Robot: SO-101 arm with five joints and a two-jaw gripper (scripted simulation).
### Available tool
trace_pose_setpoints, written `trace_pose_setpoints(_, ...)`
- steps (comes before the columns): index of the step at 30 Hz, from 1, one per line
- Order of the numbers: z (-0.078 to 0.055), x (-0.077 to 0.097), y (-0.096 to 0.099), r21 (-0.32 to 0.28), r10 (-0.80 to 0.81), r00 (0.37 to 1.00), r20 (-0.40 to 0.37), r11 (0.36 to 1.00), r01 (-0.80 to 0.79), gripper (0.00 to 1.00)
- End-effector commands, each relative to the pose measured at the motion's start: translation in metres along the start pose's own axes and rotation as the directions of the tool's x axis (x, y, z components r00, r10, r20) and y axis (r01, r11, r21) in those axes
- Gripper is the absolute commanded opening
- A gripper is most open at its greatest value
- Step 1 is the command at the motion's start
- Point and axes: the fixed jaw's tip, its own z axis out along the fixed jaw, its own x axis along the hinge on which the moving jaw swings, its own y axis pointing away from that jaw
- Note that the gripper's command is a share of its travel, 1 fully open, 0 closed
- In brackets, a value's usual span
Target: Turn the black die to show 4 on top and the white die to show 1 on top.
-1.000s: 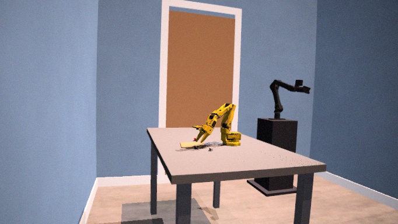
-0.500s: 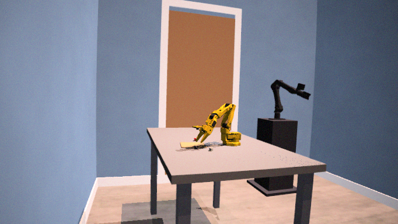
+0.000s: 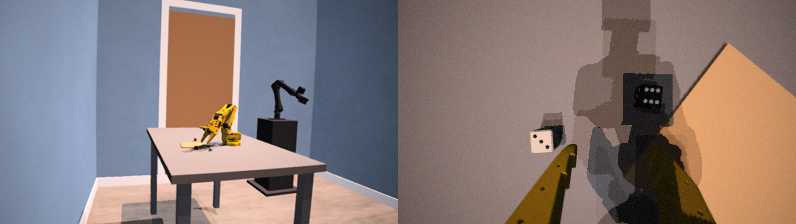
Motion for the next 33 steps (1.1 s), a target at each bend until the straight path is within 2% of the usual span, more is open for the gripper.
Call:
trace_pose_setpoints(1, -0.009, -0.002, 0.014, -0.042, -0.045, 0.998, 0.036, 0.998, 0.046, 0.25)
trace_pose_setpoints(6, -0.014, 0.009, 0.031, -0.092, -0.117, 0.992, 0.036, 0.989, 0.120, 0.25)
trace_pose_setpoints(10, -0.016, 0.013, 0.037, -0.112, -0.146, 0.989, 0.037, 0.982, 0.149, 0.25)
trace_pose_setpoints(33, -0.016, 0.014, 0.038, -0.116, -0.151, 0.988, 0.037, 0.981, 0.154, 0.25)
